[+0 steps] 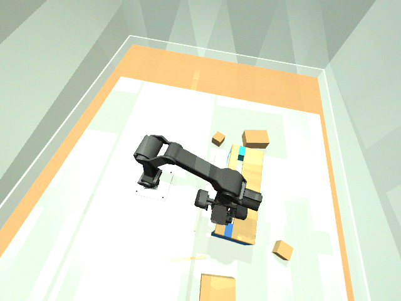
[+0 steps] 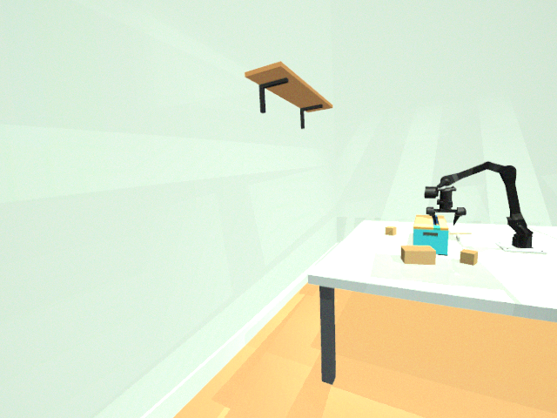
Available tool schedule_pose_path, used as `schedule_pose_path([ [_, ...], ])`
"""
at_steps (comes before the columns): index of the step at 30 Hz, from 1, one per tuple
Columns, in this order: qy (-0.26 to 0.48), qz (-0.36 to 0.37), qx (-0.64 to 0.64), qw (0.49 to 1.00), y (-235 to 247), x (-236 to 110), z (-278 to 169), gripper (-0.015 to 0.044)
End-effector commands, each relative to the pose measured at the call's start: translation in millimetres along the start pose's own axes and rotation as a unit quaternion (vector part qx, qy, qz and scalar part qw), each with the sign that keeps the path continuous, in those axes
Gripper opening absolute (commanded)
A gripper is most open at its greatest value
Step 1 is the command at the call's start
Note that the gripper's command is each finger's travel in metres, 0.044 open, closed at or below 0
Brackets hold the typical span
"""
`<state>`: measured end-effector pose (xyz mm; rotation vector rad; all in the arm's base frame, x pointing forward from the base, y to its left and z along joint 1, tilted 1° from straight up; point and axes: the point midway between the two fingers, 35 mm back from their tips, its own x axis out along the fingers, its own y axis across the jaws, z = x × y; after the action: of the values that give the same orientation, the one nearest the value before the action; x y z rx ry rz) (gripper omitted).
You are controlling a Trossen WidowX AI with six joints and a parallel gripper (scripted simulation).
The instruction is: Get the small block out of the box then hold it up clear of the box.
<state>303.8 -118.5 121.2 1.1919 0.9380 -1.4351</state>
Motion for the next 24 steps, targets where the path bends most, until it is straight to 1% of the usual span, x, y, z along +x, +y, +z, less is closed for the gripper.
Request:
schedule_pose_path([
  [1,-0.002,0.004,-0.001,1.000,0,1,12,0.0400],
  [4,-0.002,0.004,-0.001,1.000,0,1,16,0.0400],
  [6,-0.002,0.003,-0.001,1.000,1,-4,17,0.0400],
  [9,-0.001,0.002,0.000,1.000,2,-23,19,0.0400],
  [13,-0.001,0.000,0.001,1.000,-1,-59,23,0.0400],
  [19,-0.001,0.000,0.001,1.000,-1,-61,23,0.0400],
  [20,-0.001,-0.001,-0.002,1.000,0,-56,23,0.0400],
  [22,0.008,0.007,0.039,0.999,-3,-56,25,0.0348],
  [24,0.034,0.028,0.152,0.987,-10,-57,33,0.0295],
])
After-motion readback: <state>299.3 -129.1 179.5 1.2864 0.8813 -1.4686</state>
